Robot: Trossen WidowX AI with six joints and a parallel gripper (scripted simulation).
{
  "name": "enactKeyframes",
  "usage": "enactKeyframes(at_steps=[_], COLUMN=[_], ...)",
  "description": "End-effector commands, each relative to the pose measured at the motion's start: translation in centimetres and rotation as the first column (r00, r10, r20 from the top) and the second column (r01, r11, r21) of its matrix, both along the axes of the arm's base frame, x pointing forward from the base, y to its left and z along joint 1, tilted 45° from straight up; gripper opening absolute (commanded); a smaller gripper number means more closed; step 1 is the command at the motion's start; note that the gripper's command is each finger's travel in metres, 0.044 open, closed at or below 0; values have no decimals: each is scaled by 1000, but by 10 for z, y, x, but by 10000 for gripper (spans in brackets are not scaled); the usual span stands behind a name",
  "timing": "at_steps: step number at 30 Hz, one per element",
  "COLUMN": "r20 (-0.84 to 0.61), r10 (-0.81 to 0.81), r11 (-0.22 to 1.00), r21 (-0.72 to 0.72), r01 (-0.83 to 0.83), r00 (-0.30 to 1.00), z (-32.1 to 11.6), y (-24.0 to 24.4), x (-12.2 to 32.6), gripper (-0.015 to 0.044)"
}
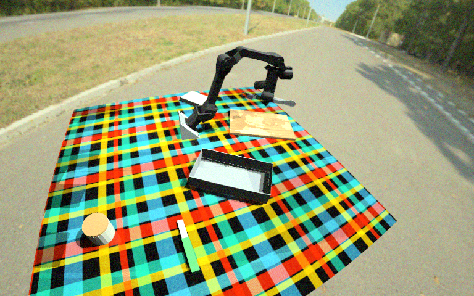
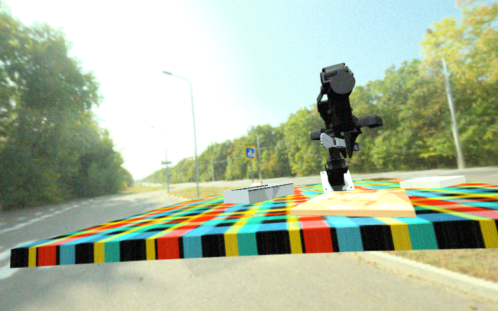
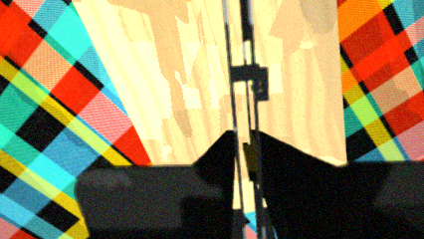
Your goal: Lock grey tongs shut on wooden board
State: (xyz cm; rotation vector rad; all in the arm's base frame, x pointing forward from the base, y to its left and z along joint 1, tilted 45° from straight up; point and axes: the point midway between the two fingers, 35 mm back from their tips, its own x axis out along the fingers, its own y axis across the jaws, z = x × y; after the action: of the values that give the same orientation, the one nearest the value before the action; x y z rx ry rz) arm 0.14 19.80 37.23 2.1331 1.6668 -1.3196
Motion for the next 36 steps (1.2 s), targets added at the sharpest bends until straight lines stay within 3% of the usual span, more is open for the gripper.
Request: enactKeyframes(at_steps=[1, 22, 36], r20=[12, 274, 334], r10=[3, -56, -177], r11=[1000, 956, 874], r21=[5, 291, 486], r01=[-3, -27, -8], r00=[1000, 960, 926], z=[0, 8, 13], y=[0, 21, 20], x=[1, -4, -11], gripper=[-150, -150, -150])
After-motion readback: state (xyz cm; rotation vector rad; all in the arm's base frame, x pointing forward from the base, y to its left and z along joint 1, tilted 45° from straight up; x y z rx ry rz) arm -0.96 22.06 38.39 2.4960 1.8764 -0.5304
